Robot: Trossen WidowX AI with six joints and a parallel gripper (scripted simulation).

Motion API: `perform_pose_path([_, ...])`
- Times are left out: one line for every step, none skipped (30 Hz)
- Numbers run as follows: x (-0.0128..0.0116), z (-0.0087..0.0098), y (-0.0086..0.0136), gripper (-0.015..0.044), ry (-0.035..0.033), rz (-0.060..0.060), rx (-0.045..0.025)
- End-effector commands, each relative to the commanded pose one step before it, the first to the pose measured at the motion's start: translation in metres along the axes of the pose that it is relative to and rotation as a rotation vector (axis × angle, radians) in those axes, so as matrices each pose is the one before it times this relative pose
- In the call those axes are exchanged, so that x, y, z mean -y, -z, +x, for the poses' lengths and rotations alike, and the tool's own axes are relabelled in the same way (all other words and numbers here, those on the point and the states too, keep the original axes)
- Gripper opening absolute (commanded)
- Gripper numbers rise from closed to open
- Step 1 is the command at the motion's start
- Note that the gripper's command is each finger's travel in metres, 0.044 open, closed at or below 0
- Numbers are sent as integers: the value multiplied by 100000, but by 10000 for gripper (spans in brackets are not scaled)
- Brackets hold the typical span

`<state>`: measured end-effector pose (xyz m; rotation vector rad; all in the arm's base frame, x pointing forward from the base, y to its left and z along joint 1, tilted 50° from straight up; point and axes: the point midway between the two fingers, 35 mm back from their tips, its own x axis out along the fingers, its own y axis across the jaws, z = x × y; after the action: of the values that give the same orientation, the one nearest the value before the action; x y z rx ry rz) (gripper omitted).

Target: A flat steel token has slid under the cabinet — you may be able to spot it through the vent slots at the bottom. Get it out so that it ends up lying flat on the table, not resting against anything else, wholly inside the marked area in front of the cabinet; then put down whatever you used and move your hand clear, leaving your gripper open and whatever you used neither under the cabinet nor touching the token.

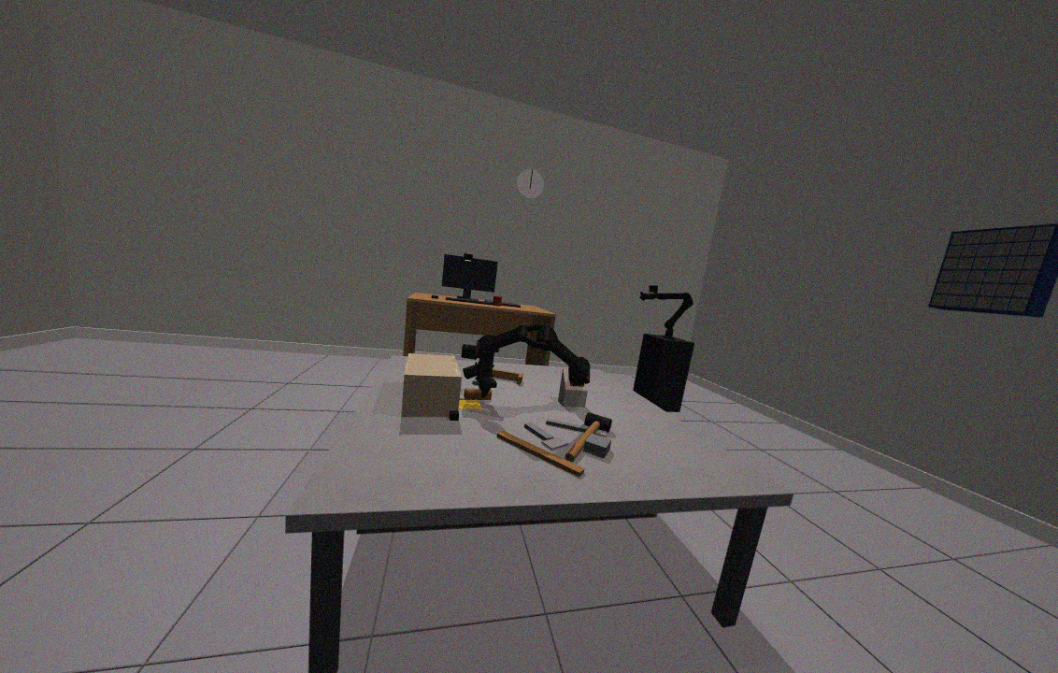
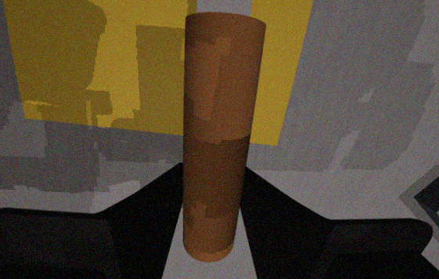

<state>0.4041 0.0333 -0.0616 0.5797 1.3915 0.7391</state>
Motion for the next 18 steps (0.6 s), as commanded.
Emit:
perform_pose_path([-105,69,676,0,-532,-287,-244])
perform_pose_path([8,2,92,0,0,3,-3])
perform_pose_path([8,2,92,0,0,3,-3])
perform_pose_path([8,2,92,0,0,3,-3])
perform_pose_path([8,2,92,0,0,3,-3])
perform_pose_path([8,2,92,0,0,3,-3])
perform_pose_path([8,1,92,0,0,3,-3])
perform_pose_path([8,2,96,0,0,3,-3])
perform_pose_path([8,2,96,0,0,3,-3])
perform_pose_path([8,1,96,0,0,3,-3])
perform_pose_path([8,1,96,0,0,3,-3])
perform_pose_path([8,1,95,0,0,3,-3])
perform_pose_path([7,1,95,0,0,3,-3])
perform_pose_path([7,1,95,0,0,3,-3])
perform_pose_path([7,1,95,0,0,3,-3])
perform_pose_path([7,1,95,0,0,3,-3])
perform_pose_path([7,1,95,0,0,3,-3])
perform_pose_path([7,1,95,0,0,3,-3])
